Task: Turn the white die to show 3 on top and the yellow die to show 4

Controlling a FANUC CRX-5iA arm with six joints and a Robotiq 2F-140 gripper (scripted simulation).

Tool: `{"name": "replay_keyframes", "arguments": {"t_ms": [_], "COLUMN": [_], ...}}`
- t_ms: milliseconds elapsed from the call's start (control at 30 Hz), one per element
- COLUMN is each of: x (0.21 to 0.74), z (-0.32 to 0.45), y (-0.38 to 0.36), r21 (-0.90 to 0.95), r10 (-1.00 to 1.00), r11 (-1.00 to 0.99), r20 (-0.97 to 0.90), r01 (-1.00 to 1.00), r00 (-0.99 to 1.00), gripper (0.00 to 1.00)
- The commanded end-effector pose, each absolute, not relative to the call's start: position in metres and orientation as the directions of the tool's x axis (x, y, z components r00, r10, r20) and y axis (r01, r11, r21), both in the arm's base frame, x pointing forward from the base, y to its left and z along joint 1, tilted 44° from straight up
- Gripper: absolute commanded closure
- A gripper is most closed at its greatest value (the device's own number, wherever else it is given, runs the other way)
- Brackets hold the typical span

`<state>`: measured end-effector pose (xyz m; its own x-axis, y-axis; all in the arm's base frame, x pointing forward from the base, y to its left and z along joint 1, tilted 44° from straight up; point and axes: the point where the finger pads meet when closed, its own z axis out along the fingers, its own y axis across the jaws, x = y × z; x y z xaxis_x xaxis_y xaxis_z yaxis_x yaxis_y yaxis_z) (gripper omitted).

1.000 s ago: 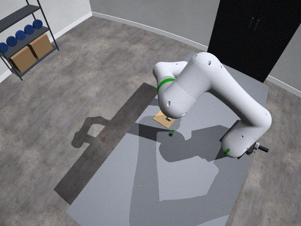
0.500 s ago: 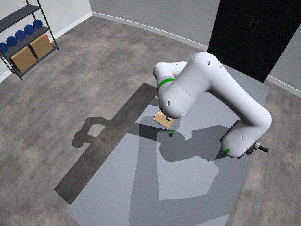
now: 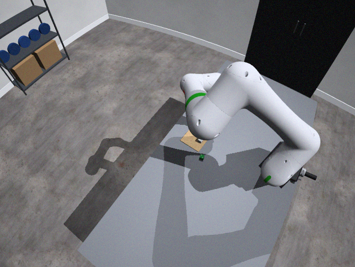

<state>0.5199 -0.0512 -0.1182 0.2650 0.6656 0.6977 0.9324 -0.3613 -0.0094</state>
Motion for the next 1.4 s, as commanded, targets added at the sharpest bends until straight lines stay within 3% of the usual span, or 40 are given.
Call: {"name": "replay_keyframes", "arguments": {"t_ms": [0,1367], "x": [0.52,0.527], "z": [-0.118,-0.138], "y": [-0.051,-0.034], "r21": [-0.009,-0.009], "r10": [0.666,0.666], "r11": [-0.362,-0.362], "r20": [0.697,0.697], "r01": [0.932,0.932], "r00": [0.265,0.265], "gripper": [0.75,0.75]}}
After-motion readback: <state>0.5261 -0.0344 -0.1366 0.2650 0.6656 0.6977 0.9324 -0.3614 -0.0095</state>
